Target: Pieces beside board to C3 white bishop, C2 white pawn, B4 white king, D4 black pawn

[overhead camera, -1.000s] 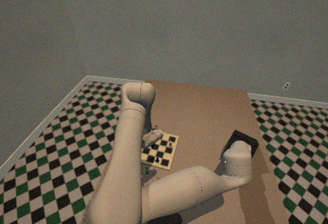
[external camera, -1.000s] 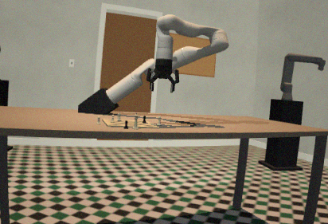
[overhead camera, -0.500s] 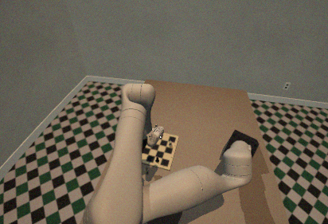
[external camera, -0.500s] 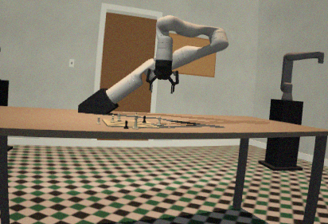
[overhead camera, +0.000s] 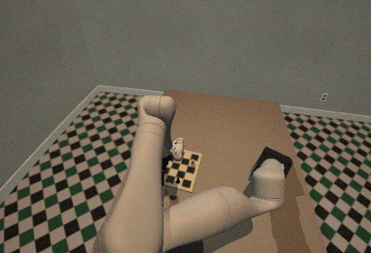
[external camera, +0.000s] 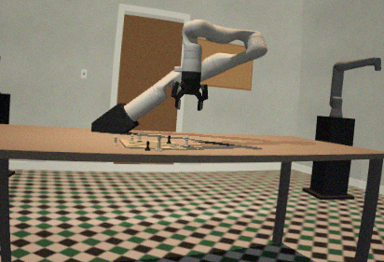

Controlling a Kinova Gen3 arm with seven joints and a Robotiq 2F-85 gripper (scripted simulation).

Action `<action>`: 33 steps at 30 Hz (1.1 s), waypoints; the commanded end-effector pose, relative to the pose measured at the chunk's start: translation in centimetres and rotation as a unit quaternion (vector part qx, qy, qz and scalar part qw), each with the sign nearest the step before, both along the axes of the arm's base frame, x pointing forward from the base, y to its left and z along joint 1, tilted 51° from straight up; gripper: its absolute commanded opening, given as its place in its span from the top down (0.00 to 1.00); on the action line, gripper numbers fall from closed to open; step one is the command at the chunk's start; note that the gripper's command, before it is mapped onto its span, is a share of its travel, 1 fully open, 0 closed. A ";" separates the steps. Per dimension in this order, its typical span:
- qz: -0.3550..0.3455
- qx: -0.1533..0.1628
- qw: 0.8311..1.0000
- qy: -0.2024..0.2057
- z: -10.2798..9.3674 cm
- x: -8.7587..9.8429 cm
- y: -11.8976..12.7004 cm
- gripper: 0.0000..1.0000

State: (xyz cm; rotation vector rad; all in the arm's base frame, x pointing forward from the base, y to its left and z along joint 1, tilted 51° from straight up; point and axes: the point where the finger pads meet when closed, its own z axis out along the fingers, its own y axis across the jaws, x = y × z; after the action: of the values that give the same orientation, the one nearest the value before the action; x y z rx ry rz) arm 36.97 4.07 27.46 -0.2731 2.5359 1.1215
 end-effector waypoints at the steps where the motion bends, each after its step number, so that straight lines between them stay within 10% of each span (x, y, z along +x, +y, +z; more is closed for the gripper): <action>1: 0.019 -0.007 0.999 -0.027 0.0 0.0 -0.1 0.00; 15: 0.154 -0.059 0.968 -0.187 -0.4 0.2 0.3 0.00; 33: 0.321 -0.124 0.855 -0.386 -0.8 0.3 0.9 0.00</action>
State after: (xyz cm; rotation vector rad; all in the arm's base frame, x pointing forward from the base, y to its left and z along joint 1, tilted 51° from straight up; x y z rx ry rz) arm 37.28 5.06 26.58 -1.3854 1.8754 0.6556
